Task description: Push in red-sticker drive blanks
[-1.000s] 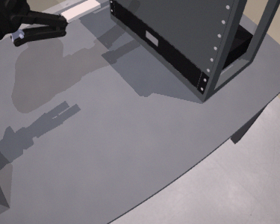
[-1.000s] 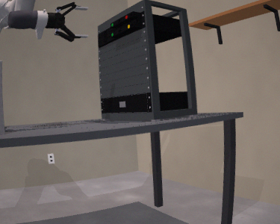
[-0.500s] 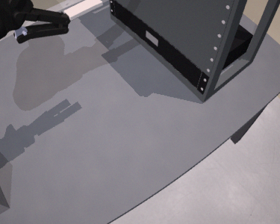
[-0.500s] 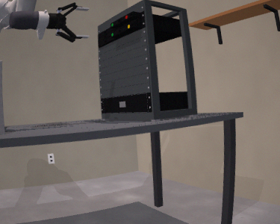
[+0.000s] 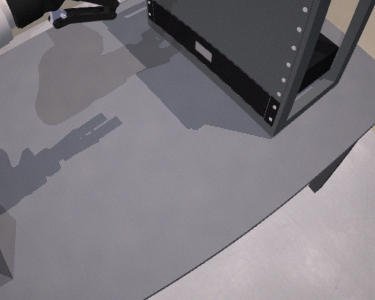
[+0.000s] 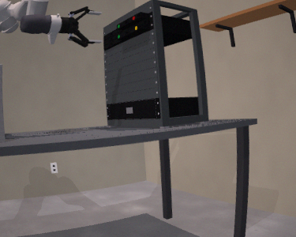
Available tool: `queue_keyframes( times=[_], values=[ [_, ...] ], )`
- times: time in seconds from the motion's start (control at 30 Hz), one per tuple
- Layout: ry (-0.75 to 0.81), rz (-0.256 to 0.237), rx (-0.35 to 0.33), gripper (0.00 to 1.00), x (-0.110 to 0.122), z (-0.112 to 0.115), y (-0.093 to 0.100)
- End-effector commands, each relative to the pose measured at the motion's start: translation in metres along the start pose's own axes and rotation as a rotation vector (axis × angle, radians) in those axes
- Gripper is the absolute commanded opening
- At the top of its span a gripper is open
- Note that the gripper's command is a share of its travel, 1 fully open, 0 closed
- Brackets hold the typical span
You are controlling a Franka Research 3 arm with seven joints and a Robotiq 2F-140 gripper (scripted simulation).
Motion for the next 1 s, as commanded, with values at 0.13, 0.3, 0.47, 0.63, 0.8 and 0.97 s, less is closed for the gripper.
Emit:
queue_keyframes(
  times=[0.13, 0.3, 0.47, 0.63, 0.8, 0.97],
  values=[
    [-0.012, 0.006, -0.026, 1.00, -0.005, -0.010, -0.040],
    [-0.012, 0.006, -0.026, 1.00, -0.008, -0.016, -0.055],
    [-0.012, 0.006, -0.026, 1.00, -0.011, -0.024, -0.074],
    [-0.012, 0.006, -0.026, 1.00, -0.012, -0.028, -0.083],
    [-0.012, 0.006, -0.026, 1.00, -0.013, -0.029, -0.086],
    [-0.012, 0.006, -0.026, 1.00, -0.013, -0.029, -0.086]
  ],
)
Point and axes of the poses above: the point where the finger pads meet when closed, its own y axis back along the fingers, its own x axis across the jaws, z = x × y, the point moved 6 cm from there along y, back along the fingers, and after that the axes turned 13 degrees about -y, right-handed, at the moved point
